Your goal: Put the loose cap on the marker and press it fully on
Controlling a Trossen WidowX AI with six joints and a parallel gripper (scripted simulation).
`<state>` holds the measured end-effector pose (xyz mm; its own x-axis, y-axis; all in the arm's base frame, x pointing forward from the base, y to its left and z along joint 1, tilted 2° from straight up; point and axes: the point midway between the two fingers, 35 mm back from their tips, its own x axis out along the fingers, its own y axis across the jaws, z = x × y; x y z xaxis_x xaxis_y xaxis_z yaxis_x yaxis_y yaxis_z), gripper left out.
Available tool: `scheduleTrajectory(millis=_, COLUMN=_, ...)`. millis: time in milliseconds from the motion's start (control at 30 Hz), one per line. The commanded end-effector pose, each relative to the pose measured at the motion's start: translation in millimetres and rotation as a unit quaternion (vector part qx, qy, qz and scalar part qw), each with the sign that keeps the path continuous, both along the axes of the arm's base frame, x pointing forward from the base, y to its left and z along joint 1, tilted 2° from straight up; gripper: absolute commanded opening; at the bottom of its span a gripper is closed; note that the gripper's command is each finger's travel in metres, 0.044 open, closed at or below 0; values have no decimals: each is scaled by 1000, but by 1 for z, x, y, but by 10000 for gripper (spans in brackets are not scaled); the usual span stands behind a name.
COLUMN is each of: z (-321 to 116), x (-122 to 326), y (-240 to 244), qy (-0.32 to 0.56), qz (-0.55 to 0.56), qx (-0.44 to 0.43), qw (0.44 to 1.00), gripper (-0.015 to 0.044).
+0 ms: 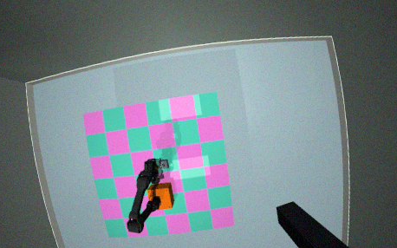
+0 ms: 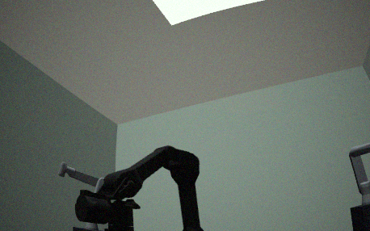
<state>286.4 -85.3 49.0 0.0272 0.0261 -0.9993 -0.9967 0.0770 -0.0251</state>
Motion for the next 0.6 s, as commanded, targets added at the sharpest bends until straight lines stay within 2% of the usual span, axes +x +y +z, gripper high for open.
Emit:
scheduleTrajectory(millis=0, z=10, x=-4, y=-15, qy=-6, qz=1, qx=-5, qw=1000, gripper=0)
scheduleTrajectory(millis=200, z=17, x=-13, y=-31, qy=-5, qz=1, qx=-5, qw=1000, gripper=0)
scheduleTrajectory(millis=567, z=10, x=-13, y=-31, qy=-5, qz=1, qx=-5, qw=1000, gripper=0)
